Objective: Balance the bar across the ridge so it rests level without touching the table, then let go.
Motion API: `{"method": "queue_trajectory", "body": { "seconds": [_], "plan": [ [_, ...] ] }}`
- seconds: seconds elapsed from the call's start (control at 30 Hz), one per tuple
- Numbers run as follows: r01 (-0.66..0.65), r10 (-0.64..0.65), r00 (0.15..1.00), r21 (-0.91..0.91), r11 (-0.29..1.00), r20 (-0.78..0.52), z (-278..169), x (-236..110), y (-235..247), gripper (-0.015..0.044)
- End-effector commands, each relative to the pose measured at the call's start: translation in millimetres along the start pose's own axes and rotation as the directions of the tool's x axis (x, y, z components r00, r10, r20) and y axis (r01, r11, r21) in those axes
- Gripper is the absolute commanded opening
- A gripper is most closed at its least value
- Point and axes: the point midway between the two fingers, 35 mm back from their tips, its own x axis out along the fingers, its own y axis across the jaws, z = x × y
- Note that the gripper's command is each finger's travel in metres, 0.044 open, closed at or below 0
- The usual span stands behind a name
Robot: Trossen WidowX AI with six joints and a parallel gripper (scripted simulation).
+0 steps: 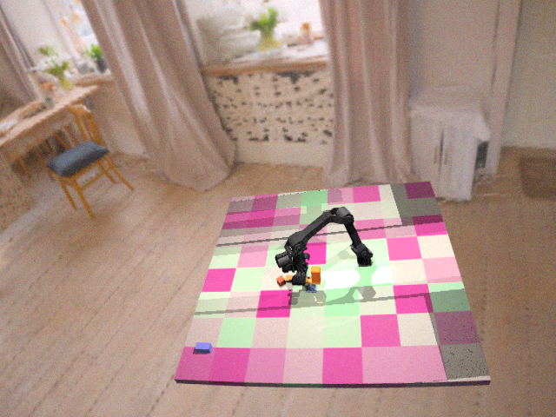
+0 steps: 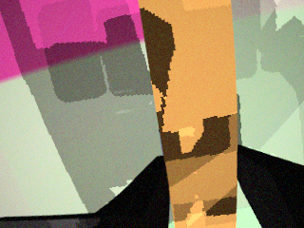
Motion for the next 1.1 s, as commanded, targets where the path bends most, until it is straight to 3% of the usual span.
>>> {"method": "queue_trajectory", "body": {
  "seconds": [0.0,1.07],
  "plan": [
    [-0.001,0.001,1.000,0.003,1.000,0.000,0.1,0.9,0.2,0.0000],
    [-0.001,0.001,1.000,0.003,1.000,0.000,0.3,3.6,0.1,0.0000]
  ]
}}
